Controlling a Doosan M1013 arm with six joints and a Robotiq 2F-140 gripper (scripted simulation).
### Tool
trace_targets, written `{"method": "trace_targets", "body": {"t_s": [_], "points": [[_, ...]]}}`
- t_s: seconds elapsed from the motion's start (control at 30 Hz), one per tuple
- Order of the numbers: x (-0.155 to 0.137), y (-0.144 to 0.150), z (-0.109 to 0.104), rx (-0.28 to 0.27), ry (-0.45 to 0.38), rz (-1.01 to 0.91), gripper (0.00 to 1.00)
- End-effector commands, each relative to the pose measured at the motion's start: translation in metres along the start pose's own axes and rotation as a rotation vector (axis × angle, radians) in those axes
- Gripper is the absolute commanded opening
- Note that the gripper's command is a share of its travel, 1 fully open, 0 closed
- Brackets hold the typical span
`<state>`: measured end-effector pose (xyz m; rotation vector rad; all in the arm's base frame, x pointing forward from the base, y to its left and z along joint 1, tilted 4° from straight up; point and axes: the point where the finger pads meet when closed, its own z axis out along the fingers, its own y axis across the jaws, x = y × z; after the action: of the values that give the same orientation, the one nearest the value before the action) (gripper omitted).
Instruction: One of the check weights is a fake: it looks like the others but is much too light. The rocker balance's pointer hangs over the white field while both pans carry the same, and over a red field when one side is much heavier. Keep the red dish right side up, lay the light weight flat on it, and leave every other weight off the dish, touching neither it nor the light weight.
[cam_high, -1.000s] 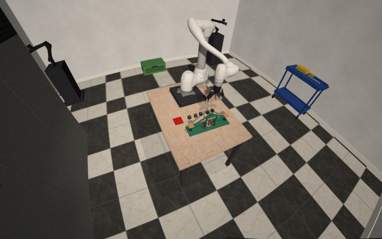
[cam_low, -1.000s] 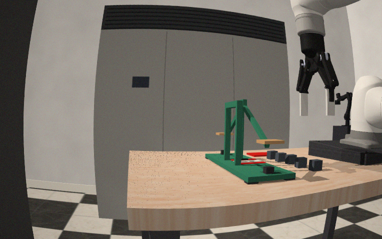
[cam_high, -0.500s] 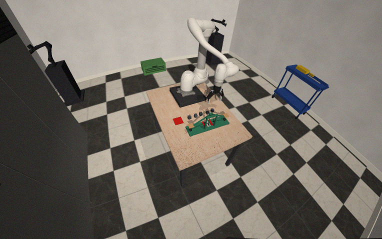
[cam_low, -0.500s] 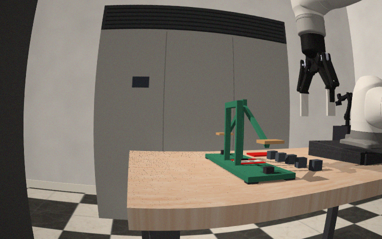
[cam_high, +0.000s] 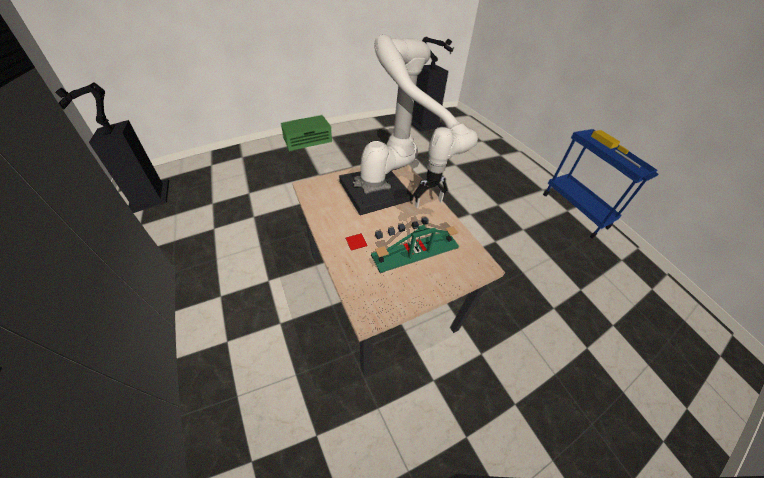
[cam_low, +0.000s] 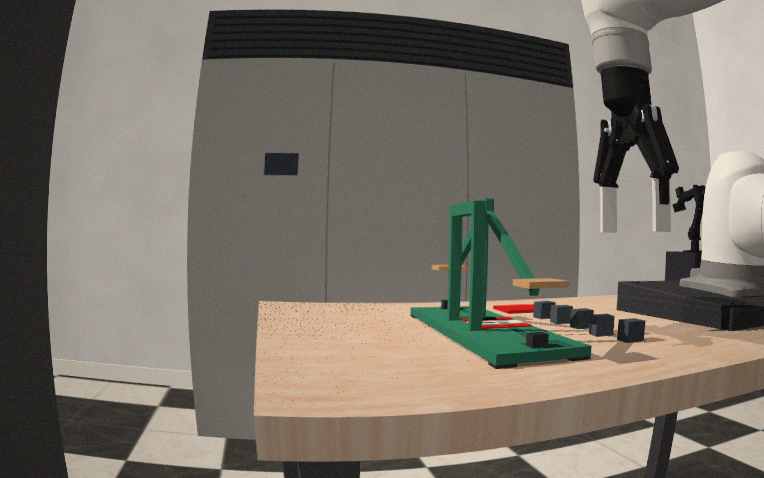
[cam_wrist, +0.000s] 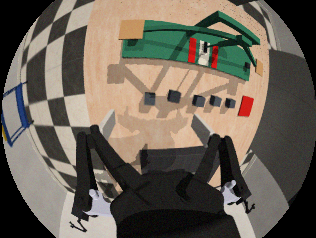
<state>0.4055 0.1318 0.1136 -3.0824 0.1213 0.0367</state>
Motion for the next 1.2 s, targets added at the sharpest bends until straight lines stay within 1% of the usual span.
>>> {"method": "trace_targets", "body": {"t_s": [0.0, 0.4, 0.53, 0.6, 0.67, 0.8, 1.1, 1.17], "points": [[-0.002, -0.004, 0.001, 0.005, -0.001, 0.002, 1.00], [-0.002, -0.004, 0.001, 0.005, -0.001, 0.003, 1.00], [-0.002, -0.004, 0.003, 0.005, -0.001, 0.070, 1.00], [-0.002, -0.004, 0.003, 0.005, -0.001, 0.070, 1.00], [-0.002, -0.004, 0.005, 0.005, -0.001, 0.165, 1.00], [-0.002, -0.004, 0.012, 0.005, -0.002, 0.472, 1.00], [-0.001, -0.004, 0.030, 0.023, -0.013, 1.021, 1.00], [-0.001, -0.004, 0.030, 0.023, -0.013, 1.021, 1.00]]}}
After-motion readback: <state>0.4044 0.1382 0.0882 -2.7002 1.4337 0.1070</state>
